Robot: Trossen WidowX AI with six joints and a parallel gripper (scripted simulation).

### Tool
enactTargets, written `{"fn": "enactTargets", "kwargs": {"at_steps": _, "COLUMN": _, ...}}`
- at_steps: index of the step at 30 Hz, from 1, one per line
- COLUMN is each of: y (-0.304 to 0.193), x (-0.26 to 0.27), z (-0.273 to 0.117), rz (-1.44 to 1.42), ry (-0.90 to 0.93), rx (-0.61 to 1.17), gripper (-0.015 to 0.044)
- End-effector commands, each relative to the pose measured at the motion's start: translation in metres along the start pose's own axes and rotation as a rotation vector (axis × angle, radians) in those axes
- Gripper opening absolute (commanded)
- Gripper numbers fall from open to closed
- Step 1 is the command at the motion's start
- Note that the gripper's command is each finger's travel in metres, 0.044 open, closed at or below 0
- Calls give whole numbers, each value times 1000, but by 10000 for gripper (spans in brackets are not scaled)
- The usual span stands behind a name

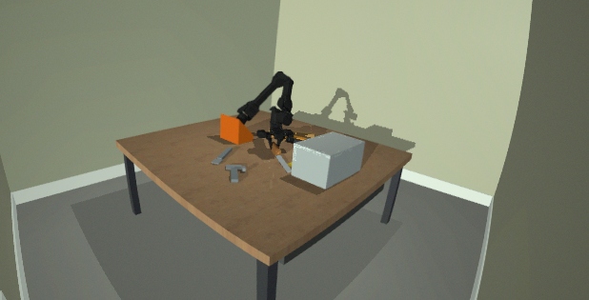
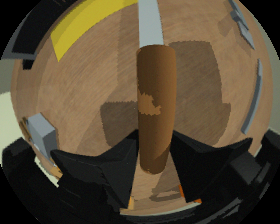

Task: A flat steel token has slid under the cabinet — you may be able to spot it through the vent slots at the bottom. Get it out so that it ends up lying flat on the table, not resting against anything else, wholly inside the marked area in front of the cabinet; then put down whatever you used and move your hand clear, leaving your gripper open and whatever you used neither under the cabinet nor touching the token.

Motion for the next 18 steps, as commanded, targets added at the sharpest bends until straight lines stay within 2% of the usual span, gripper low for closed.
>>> {"fn": "enactTargets", "kwargs": {"at_steps": 1, "y": 3, "x": -6, "z": -1, "rz": 4, "ry": -1, "rx": -4, "gripper": 0}}
{"fn": "enactTargets", "kwargs": {"at_steps": 18, "y": 11, "x": -28, "z": -1, "rz": 4, "ry": -2, "rx": -5, "gripper": 0}}
Point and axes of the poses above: the point midway between the two fingers, 35 mm back from their tips, its own z axis out along the fingers, its own x axis across the jaws, y = z × x, the point moved 5 cm from there along -z, back along the fingers, and after that the axes turned 1 degree about -z, right-handed, at the moved point
